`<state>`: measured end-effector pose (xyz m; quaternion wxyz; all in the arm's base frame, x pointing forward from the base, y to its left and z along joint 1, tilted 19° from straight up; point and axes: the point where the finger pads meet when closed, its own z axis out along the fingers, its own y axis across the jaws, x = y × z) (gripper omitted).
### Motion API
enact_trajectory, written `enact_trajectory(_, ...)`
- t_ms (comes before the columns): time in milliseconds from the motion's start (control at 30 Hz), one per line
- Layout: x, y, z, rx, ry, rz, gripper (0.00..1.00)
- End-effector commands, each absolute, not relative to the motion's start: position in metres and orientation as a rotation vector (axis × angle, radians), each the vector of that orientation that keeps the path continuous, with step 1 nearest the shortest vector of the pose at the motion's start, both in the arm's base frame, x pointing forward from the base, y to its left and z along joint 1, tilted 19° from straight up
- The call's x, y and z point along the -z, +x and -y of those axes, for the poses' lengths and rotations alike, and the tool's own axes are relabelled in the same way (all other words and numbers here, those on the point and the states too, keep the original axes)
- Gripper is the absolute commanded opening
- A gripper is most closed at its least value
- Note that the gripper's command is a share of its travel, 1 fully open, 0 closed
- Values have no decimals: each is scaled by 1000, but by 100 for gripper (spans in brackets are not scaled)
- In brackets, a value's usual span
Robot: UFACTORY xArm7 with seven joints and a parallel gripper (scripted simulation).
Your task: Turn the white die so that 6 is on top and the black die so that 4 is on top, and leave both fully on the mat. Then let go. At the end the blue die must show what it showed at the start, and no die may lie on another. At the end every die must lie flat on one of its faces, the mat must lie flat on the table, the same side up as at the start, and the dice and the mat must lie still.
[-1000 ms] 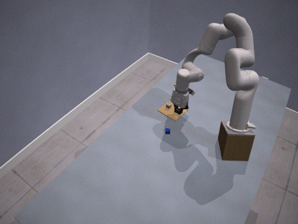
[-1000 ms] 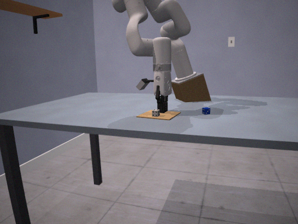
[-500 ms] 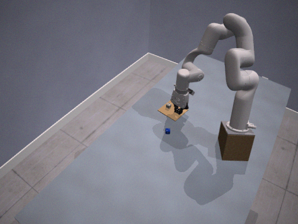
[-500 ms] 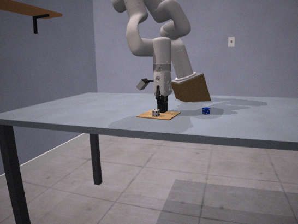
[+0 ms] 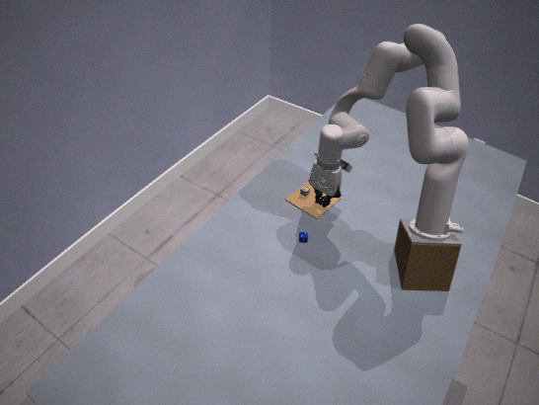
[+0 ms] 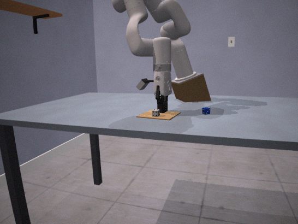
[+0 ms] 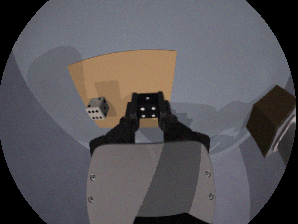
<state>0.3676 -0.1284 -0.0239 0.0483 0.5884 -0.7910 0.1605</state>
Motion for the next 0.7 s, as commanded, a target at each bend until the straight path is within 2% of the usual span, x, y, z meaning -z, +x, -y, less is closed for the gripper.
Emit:
enact_trajectory(0,23,369,128,-492,1796,2412,21)
enact_trajectory(167,23,369,128,-492,1796,2412,21)
enact_trajectory(200,23,369,128,-492,1796,2412,25)
enact_trajectory(267,23,369,128,-492,1796,2412,25)
enact_trajectory(300,23,369,128,-492,1796,2412,29)
enact_trajectory(433,23,369,128,-492,1796,2412,29)
enact_trajectory(467,23,369,128,-492,1796,2412,33)
enact_trajectory(633,23,369,128,-492,1796,2412,37)
enact_trajectory(667,23,369,128,-492,1796,2412,42)
